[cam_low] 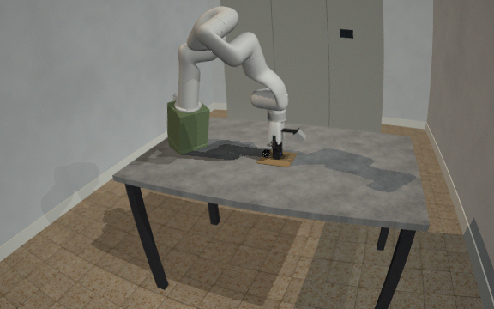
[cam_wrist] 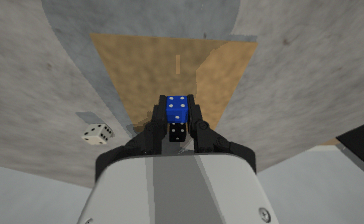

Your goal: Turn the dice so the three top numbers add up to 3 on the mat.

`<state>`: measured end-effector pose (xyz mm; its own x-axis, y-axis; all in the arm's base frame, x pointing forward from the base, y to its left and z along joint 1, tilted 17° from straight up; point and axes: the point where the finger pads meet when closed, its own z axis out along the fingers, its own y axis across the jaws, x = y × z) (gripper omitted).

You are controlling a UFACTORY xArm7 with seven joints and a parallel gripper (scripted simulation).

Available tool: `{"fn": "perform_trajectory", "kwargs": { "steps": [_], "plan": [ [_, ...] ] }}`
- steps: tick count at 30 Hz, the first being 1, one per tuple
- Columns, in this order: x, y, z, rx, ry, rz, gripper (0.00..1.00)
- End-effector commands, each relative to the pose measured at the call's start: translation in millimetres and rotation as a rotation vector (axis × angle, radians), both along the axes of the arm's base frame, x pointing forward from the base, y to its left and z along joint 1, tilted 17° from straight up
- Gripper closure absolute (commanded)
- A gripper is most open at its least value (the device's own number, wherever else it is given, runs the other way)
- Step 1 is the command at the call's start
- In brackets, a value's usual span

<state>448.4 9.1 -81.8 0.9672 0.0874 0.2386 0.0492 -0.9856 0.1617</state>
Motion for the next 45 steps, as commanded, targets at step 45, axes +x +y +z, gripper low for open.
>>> {"fn": "perform_trajectory", "kwargs": {
  "steps": [45],
  "plan": [
    [-14.6, 9.4, 59.9, 0.000, -0.002, 0.001, 0.58]
  ]
}}
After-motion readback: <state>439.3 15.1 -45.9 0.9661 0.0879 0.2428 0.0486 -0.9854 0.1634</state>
